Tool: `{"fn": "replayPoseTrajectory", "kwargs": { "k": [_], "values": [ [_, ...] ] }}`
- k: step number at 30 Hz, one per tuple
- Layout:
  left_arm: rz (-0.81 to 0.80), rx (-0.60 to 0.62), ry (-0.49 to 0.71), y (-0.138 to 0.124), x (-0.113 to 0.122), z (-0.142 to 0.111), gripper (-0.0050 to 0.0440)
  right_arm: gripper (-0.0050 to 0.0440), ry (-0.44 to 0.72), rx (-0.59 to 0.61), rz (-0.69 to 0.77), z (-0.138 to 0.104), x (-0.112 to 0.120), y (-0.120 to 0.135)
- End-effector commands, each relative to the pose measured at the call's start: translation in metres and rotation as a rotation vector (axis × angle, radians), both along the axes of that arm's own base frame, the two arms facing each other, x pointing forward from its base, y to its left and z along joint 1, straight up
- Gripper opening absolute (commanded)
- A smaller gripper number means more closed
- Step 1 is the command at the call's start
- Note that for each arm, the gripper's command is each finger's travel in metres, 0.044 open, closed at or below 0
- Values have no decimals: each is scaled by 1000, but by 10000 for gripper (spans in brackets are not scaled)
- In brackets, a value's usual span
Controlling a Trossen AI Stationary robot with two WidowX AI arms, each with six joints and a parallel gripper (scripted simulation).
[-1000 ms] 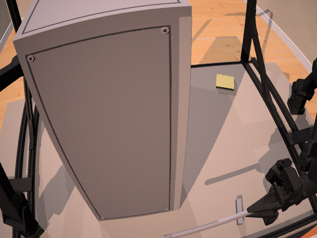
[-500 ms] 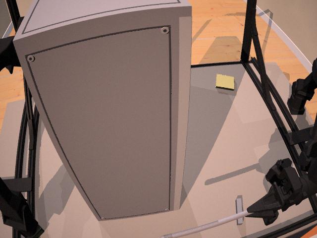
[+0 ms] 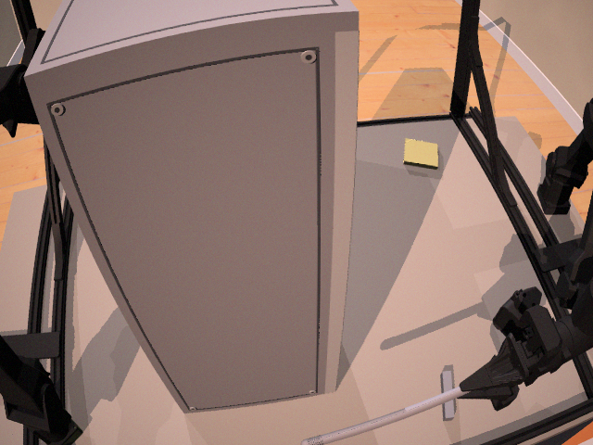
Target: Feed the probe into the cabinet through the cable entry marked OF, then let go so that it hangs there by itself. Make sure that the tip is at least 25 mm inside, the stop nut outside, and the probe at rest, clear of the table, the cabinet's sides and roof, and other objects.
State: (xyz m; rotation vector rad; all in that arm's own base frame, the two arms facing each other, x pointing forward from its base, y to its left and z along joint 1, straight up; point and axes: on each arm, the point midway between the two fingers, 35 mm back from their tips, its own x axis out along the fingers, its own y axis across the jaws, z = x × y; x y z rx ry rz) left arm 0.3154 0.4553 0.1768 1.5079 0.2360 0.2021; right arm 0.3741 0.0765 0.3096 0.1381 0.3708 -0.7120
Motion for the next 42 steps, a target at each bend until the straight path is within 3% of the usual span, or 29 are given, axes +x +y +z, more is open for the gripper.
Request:
{"fn": "replayPoseTrajectory", "kwargs": {
  "k": [1,21,42],
  "values": [
    [14,-14,0,-15,3,11,0,440,-3,-1,-3,1,-1,-1],
    [121,-155,50,-82,-1,12,0,440,-3,-1,-3,1,-1,-1],
    [236,-278,127,-157,-27,-11,0,440,-3,-1,-3,1,-1,-1]
  ]
}}
